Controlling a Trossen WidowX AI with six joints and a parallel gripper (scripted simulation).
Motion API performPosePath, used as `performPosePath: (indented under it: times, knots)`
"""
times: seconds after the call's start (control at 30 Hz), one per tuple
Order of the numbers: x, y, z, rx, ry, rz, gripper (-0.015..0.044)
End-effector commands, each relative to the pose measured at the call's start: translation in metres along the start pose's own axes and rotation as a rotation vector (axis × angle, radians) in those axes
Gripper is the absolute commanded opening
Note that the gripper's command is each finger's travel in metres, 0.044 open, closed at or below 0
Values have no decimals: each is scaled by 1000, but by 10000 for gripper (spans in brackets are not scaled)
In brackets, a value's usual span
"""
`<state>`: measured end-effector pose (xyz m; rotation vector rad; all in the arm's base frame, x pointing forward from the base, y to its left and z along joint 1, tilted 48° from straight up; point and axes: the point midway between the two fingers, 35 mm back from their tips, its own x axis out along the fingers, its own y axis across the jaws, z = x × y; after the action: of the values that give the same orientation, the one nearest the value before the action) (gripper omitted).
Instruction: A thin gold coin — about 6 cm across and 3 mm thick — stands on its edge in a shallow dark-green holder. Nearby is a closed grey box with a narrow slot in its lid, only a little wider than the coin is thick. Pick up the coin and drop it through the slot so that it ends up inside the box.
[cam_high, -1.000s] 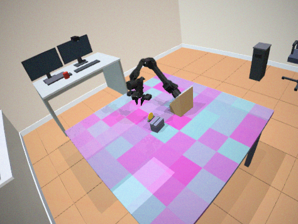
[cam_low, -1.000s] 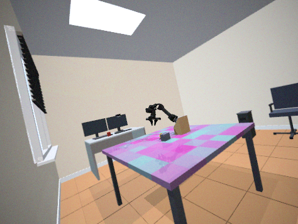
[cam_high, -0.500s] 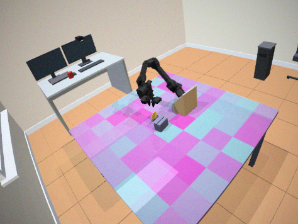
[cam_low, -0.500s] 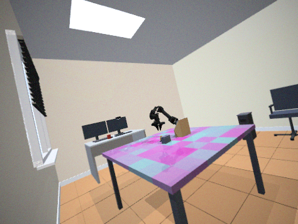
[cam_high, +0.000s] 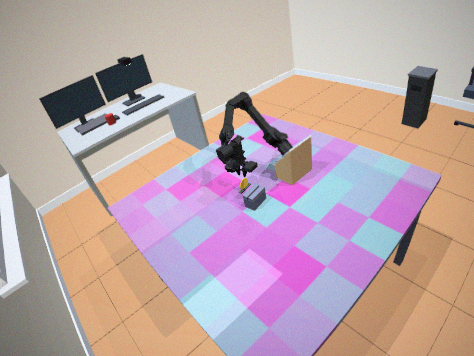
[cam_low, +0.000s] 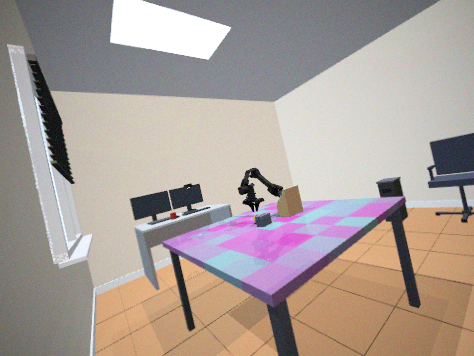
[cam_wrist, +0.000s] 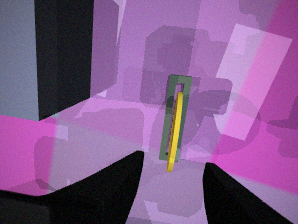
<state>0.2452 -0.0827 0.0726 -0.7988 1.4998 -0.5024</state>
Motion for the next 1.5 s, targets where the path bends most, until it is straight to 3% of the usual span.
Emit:
performPosePath:
  times: [0.0, 1.47]
  knots:
    - [7, 0, -3, -6, 7, -4, 161]
    - [76, -1, -3, -7, 8, -7, 161]
